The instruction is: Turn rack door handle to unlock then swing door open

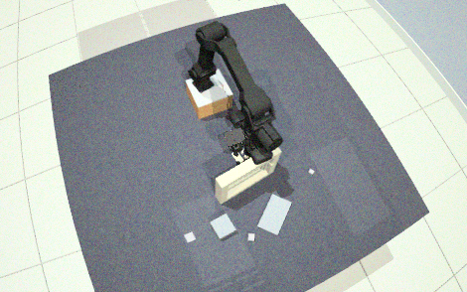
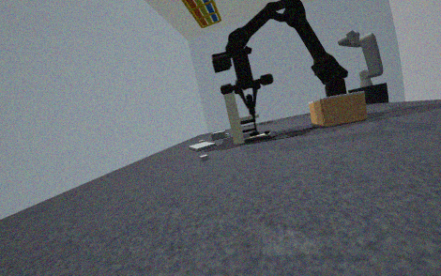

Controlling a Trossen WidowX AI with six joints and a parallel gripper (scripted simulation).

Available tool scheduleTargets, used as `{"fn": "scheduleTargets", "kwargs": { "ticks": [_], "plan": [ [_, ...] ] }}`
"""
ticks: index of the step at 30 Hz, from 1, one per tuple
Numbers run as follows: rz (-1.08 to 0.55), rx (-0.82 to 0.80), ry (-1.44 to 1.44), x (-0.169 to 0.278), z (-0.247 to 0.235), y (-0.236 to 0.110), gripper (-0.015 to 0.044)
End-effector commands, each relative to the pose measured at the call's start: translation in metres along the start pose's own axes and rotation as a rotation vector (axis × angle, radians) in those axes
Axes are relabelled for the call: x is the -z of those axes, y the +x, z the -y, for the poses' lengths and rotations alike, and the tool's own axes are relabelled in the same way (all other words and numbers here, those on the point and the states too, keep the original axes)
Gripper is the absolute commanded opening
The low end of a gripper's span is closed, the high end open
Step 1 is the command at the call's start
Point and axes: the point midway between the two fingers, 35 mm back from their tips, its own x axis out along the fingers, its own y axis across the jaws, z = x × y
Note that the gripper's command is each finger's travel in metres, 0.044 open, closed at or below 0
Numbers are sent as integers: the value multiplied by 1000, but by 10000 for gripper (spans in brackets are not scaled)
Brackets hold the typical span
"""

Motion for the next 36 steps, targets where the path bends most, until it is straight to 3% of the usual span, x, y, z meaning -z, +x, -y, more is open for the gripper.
{"fn": "scheduleTargets", "kwargs": {
  "ticks": [1,36],
  "plan": [
    [2,1,-57,-2,3,0,12],
    [4,6,-695,-36,43,0,12]
  ]
}}
